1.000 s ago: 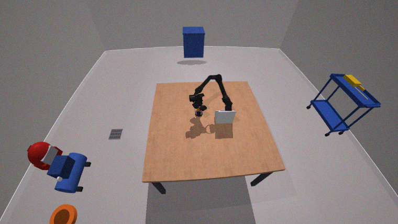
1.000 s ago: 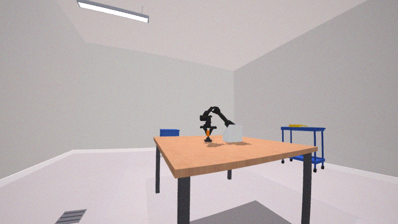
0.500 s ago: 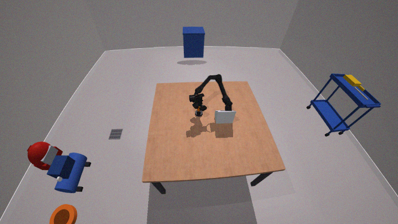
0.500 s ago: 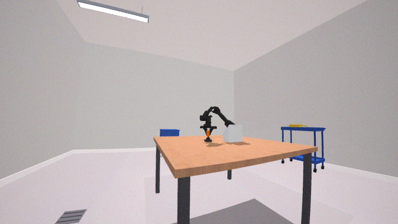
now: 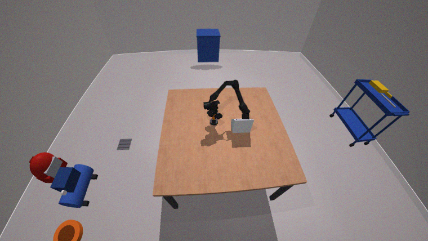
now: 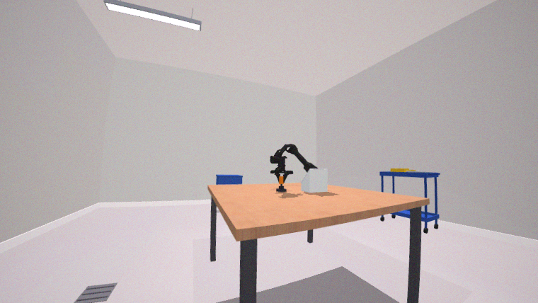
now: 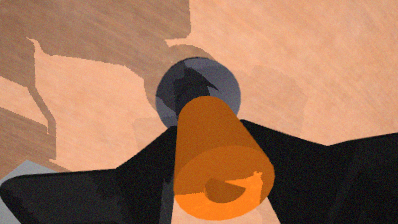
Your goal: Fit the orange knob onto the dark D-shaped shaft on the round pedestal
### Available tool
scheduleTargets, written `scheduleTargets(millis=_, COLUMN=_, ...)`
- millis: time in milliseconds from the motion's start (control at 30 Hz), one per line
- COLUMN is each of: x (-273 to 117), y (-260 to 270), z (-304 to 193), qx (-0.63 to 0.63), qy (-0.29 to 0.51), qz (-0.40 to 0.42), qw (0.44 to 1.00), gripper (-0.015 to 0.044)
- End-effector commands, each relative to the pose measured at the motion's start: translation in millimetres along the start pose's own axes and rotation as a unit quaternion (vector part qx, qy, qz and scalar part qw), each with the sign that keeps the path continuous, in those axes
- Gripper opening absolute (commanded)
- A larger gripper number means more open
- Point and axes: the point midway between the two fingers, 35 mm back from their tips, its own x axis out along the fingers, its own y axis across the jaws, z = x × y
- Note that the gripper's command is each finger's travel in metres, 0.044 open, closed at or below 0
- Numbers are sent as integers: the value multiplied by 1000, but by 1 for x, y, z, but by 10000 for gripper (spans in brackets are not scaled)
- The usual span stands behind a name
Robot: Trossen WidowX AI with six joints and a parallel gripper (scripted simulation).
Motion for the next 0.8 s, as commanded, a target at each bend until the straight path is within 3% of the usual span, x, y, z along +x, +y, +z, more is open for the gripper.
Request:
scheduleTargets(millis=0, x=-1, y=0, z=1, qx=-2, qy=-1, qz=0, qw=1000, gripper=0)
scheduleTargets(millis=767, x=3, y=1, z=1, qx=-2, qy=-1, qz=0, qw=1000, gripper=0)
